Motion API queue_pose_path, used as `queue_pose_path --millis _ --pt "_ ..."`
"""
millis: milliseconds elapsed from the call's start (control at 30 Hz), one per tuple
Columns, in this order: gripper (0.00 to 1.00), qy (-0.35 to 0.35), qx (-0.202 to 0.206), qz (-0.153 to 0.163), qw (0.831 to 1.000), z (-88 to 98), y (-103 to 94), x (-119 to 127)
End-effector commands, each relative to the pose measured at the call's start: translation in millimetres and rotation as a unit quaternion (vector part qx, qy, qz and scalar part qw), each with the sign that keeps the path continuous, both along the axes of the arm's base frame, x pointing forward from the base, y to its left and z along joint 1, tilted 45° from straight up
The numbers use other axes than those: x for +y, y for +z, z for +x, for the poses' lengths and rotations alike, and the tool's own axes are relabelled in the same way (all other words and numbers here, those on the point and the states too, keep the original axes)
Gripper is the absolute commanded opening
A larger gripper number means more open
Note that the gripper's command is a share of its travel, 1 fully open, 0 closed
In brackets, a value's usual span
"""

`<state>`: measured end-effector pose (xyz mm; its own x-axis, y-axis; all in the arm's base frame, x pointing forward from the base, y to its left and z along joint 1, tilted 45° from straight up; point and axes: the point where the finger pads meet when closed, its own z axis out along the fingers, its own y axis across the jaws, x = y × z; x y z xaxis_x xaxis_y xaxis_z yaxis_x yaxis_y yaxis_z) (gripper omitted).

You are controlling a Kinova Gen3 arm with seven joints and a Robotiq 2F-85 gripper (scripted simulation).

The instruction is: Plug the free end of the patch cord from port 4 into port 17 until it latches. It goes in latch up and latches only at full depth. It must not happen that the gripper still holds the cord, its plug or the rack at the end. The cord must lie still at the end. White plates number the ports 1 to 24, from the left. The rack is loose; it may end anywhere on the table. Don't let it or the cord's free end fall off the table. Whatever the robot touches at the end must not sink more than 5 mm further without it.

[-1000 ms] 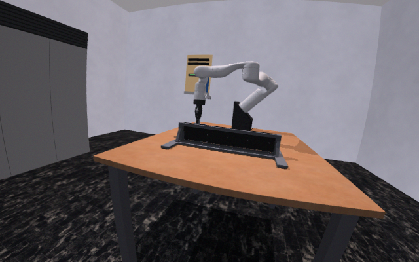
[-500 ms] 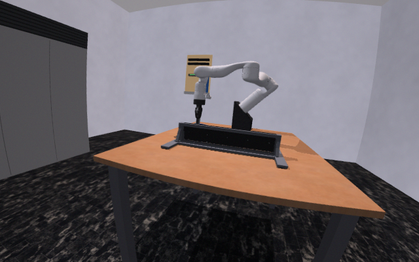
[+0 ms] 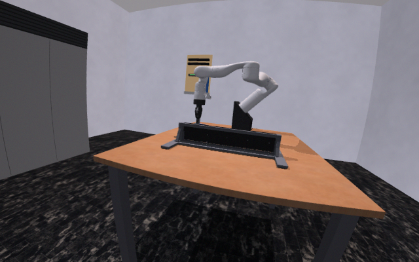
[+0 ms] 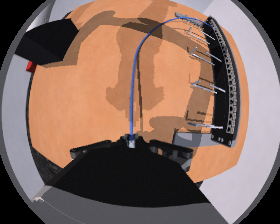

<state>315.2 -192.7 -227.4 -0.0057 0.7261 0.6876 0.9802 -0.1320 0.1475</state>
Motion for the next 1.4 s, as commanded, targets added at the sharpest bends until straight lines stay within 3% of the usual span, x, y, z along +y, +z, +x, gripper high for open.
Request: queue_pose_path --millis 0,1367 --pt "0.0 -0.004 0.003 0.003 1.0 -2.2 2.9 -0.9" --pt "0.0 0.025 -0.025 -0.005 0.999 5.9 10.1 1.1"
